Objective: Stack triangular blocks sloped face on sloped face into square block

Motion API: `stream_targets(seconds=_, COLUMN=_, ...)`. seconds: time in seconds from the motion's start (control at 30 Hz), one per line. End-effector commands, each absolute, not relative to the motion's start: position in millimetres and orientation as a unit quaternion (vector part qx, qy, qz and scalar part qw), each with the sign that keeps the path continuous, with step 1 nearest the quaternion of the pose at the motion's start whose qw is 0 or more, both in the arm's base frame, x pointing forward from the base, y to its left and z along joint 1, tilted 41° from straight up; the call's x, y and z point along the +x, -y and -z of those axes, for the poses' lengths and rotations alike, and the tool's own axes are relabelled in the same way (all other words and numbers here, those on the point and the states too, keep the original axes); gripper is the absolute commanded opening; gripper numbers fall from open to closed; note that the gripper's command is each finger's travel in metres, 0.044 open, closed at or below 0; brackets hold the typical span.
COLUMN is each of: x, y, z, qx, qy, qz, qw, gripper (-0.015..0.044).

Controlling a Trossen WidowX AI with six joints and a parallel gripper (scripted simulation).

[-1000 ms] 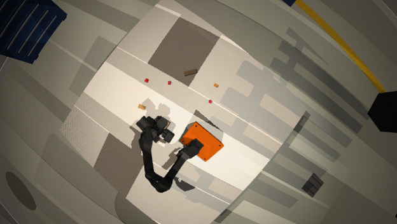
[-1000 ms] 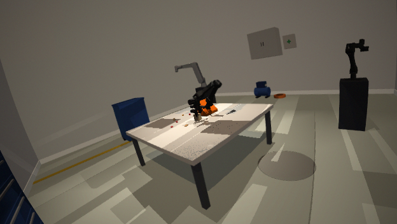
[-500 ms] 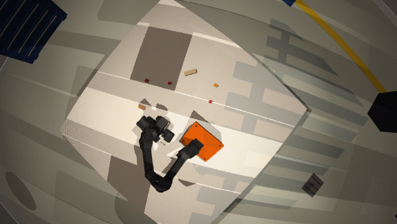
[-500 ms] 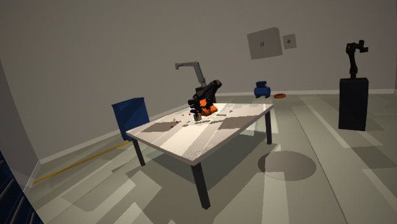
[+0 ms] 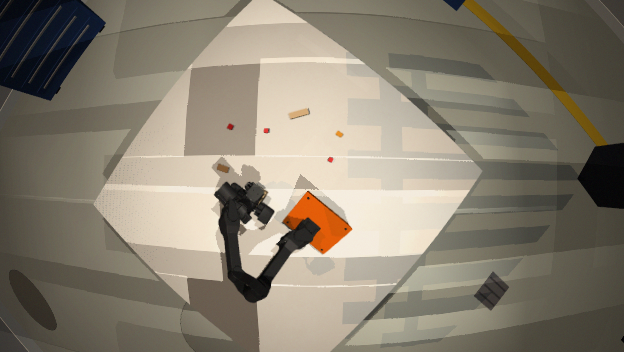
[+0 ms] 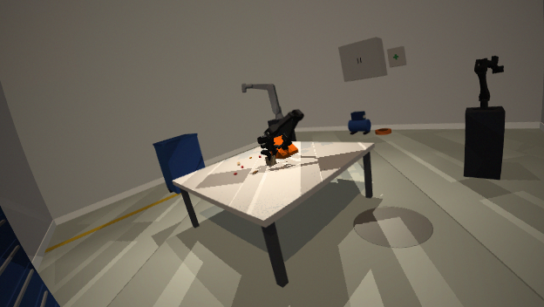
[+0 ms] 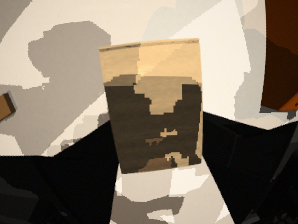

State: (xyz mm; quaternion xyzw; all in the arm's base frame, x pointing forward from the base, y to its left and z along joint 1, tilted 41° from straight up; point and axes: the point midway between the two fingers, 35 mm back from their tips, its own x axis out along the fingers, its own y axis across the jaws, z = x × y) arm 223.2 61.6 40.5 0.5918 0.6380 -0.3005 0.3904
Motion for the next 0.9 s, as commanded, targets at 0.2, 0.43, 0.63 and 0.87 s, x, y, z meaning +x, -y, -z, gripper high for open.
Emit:
stream_targets(seconds=0.2, x=223.2, y=-61.6, z=-40.5, qx=0.592, qy=-0.638, qz=0.301, qw=0.390, gripper=0.0368)
stream_targets(seconds=0.43, x=223.2, y=-61.6, z=-40.5, qx=0.592, qy=-0.638, qz=0.301, qw=0.390, gripper=0.0440)
stream_targets(seconds=0.63, x=225.4, y=-55.9, z=-48.6, qx=0.592, qy=-0.638, qz=0.301, qw=0.391, gripper=0.0440)
stream_targets(seconds=0.87, x=224.7, y=-8.1, z=-126.0, qx=0.591, qy=-0.638, qz=0.302, qw=0.391, gripper=0.0440)
